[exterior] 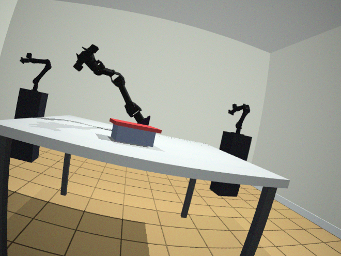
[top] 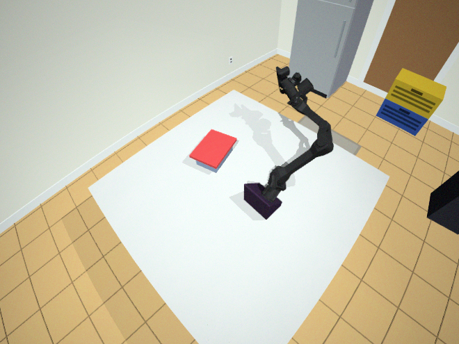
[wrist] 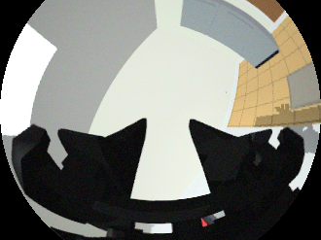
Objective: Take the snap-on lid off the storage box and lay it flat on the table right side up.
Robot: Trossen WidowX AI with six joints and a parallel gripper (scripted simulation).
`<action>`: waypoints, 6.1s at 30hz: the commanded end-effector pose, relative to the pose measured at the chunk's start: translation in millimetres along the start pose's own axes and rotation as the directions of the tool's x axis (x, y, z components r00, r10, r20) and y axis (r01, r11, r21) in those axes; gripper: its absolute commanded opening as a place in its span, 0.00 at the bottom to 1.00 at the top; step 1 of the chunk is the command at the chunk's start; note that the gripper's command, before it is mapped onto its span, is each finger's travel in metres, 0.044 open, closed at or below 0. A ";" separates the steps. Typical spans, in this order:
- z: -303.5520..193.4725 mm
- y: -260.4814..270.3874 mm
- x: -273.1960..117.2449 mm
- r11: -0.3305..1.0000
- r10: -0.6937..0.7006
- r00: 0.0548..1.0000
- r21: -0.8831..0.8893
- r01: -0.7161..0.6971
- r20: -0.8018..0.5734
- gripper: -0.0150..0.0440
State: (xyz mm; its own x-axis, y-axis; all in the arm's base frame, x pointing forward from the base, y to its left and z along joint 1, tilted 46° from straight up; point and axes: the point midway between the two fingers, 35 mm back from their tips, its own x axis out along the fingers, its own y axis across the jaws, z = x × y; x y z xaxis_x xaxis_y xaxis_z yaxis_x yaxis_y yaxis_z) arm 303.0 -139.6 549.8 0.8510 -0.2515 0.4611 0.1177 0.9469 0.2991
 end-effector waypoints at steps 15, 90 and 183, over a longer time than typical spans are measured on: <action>-250.1 -16.7 -79.9 0.827 -0.317 0.735 0.205 0.523 -0.599 0.65; -426.6 -118.0 -218.7 0.706 -0.542 0.378 -0.164 0.689 -0.750 0.65; -428.8 -113.7 -213.3 0.704 -0.544 0.380 -0.159 0.693 -0.748 0.25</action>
State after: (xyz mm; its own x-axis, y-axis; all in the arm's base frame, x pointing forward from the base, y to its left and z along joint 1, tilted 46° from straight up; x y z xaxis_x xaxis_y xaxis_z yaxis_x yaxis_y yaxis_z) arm 327.0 -110.1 57.2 0.6384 -0.4641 -0.6141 0.7567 0.5247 0.3900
